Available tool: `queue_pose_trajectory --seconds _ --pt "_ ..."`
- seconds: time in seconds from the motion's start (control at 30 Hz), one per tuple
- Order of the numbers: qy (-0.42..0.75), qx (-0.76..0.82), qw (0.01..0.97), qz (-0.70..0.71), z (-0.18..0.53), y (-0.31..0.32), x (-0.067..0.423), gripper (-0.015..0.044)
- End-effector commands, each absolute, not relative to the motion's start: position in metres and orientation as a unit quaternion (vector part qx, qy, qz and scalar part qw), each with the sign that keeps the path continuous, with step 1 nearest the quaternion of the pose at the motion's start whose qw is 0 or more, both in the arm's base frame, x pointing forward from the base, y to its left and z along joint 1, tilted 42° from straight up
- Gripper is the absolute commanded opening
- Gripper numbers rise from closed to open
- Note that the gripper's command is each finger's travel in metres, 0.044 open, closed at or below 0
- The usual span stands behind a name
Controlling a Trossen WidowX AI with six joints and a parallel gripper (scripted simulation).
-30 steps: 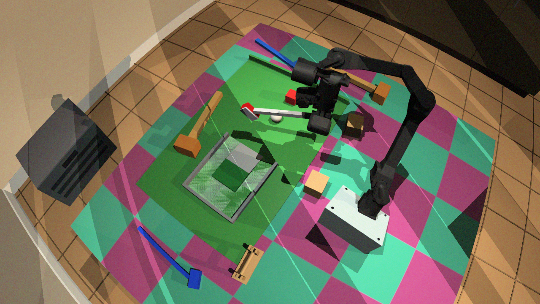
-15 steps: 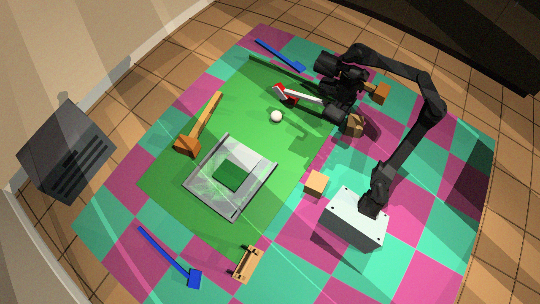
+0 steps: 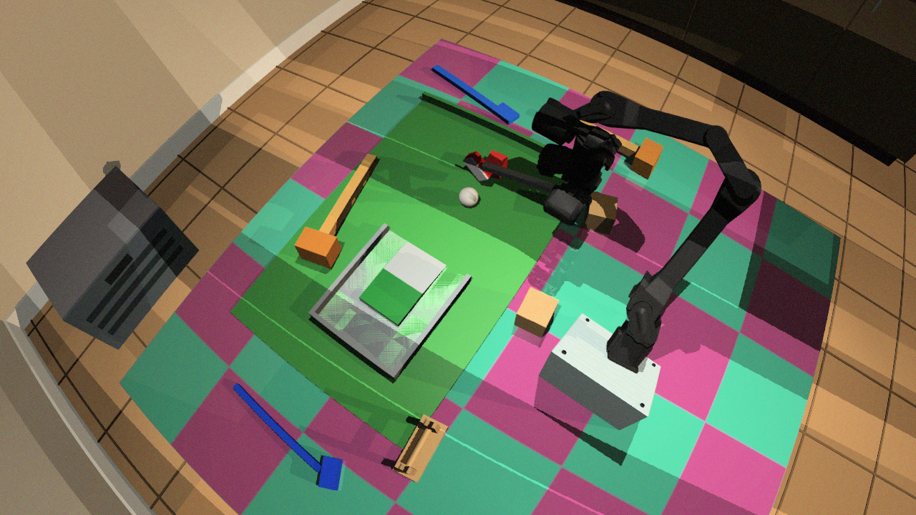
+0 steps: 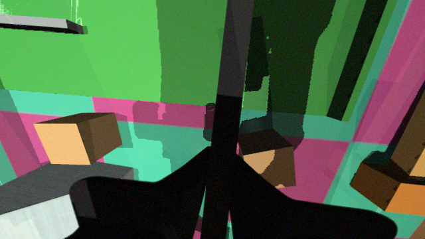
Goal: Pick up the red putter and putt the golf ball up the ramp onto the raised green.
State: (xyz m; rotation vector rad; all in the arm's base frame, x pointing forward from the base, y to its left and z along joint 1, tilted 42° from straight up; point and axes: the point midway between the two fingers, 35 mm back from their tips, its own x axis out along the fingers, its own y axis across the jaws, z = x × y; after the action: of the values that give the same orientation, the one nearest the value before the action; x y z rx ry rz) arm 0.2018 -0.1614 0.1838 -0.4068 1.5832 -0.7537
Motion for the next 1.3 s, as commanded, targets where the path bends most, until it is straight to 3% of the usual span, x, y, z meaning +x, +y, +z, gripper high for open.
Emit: queue_pose_trajectory --seconds 0.0,1.27 --pt "0.686 -0.179 0.624 -0.328 0.182 -0.164 0.201 0.0000" --pt "0.689 -0.178 0.621 -0.329 0.159 -0.178 0.198 0.0000"
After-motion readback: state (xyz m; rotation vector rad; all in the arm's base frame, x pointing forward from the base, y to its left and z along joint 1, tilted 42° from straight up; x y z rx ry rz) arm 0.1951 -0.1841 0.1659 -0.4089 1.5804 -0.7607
